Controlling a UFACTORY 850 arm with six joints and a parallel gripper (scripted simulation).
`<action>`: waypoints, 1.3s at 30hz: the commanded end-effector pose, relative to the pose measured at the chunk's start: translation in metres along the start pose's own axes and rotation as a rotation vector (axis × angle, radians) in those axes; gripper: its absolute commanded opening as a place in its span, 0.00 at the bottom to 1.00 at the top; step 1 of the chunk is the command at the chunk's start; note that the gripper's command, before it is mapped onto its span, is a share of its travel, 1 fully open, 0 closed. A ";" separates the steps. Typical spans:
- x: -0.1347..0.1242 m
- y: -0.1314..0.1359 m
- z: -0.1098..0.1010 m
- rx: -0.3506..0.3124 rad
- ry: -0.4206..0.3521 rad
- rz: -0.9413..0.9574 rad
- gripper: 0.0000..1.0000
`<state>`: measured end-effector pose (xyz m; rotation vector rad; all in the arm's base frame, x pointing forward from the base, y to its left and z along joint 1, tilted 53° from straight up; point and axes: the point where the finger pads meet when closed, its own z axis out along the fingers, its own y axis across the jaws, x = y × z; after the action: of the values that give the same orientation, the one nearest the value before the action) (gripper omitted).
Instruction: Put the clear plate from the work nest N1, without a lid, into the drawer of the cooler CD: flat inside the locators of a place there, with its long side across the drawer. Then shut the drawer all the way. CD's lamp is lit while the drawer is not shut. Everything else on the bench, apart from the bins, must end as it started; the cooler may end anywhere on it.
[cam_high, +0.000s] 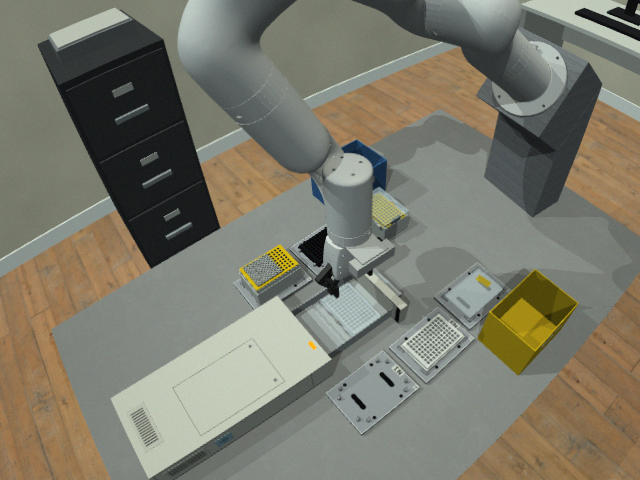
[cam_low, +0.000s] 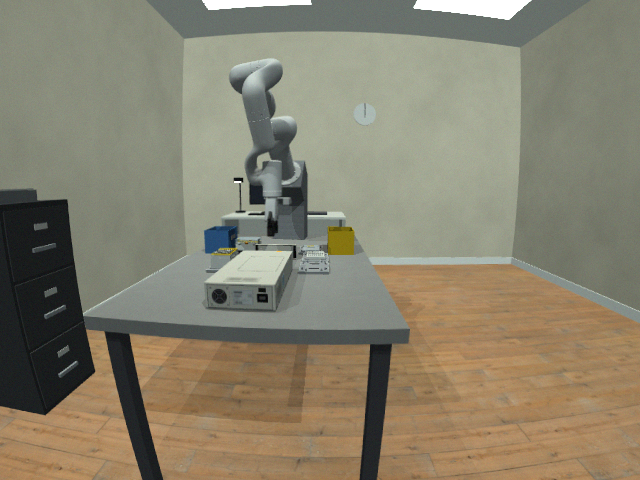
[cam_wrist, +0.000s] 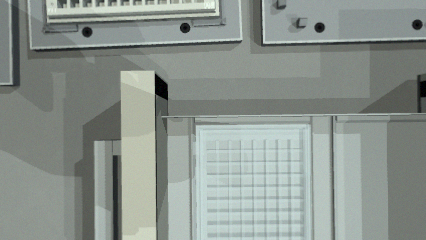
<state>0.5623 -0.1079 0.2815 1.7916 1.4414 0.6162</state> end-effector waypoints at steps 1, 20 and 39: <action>0.000 0.000 -0.009 0.000 0.000 0.000 1.00; 0.000 0.000 -0.022 0.000 0.000 0.000 1.00; 0.000 -0.084 -0.009 0.000 0.000 0.000 0.00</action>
<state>0.5113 -0.0982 0.2344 1.7948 1.4434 0.6116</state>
